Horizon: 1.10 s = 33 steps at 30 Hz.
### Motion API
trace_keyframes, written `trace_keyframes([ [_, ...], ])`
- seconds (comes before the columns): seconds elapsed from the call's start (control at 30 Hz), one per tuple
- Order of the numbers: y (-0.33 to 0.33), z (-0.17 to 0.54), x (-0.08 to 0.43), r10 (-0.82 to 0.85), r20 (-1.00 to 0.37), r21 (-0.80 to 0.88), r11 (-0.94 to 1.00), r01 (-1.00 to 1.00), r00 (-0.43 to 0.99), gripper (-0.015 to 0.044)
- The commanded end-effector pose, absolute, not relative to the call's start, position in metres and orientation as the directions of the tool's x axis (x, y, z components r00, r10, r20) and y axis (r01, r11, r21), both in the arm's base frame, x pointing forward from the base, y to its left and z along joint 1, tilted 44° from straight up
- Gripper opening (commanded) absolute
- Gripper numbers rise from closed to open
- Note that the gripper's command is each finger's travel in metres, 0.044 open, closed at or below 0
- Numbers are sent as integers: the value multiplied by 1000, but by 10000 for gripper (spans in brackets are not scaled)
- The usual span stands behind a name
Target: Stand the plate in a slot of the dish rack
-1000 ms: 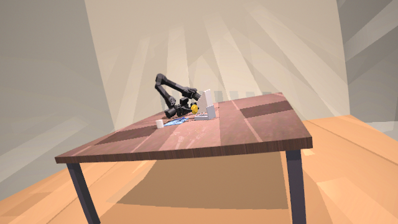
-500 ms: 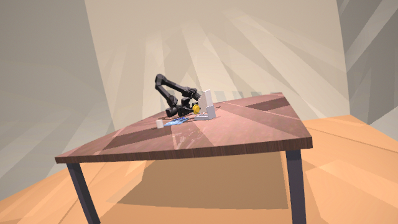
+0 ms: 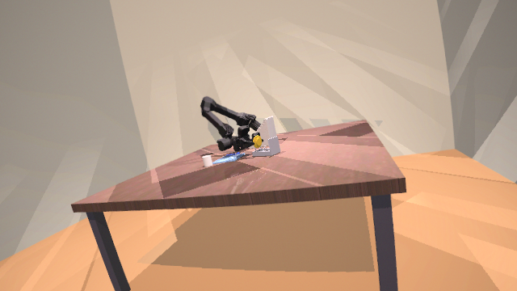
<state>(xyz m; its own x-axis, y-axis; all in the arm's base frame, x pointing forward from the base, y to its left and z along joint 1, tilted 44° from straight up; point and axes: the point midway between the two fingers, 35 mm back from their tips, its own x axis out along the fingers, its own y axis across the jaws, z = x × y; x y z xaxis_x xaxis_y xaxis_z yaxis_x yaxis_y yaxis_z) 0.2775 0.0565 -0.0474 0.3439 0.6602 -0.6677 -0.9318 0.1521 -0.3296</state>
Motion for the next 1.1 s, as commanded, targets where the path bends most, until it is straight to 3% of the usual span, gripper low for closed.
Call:
trace_keyframes([
  [0.0,59,-49,278,661,-668,-328,152,-932,343,0],
  [0.83,55,-66,279,655,-675,-318,158,-935,340,0],
  [1.07,55,-66,280,654,-674,-322,157,-934,342,184],
])
